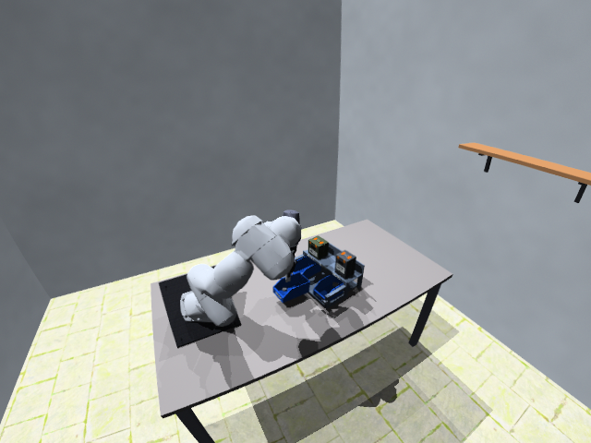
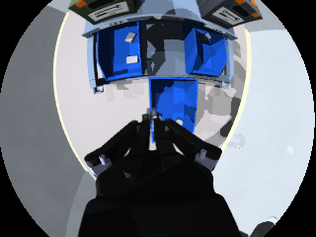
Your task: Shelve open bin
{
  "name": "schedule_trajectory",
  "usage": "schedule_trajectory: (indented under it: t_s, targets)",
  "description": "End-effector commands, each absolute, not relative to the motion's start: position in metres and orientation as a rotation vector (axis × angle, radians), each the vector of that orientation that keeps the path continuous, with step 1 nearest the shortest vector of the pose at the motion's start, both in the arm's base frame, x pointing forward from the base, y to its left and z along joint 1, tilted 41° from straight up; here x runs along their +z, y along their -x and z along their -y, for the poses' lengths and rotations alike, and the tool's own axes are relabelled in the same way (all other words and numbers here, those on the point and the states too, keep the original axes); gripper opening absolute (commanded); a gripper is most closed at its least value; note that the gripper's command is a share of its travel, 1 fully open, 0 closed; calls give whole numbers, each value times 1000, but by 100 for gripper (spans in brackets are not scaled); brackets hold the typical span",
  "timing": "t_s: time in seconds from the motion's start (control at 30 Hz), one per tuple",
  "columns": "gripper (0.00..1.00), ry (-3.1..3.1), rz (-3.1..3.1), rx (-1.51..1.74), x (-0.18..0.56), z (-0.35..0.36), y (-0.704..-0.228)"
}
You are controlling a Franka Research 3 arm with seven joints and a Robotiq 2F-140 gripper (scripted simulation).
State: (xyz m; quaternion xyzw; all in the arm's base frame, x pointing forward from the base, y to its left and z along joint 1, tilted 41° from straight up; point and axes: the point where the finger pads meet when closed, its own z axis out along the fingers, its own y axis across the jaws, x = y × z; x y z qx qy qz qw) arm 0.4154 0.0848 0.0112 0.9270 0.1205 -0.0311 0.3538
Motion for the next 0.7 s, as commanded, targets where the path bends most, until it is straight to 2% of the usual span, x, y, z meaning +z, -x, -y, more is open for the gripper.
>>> schedule_trajectory:
  t_s: [0.0, 0.67]
  targets:
    - [0, -2376, -329, -148, 14, -82, -413]
    - [0, -2367, -305, -208, 15, -84, -415]
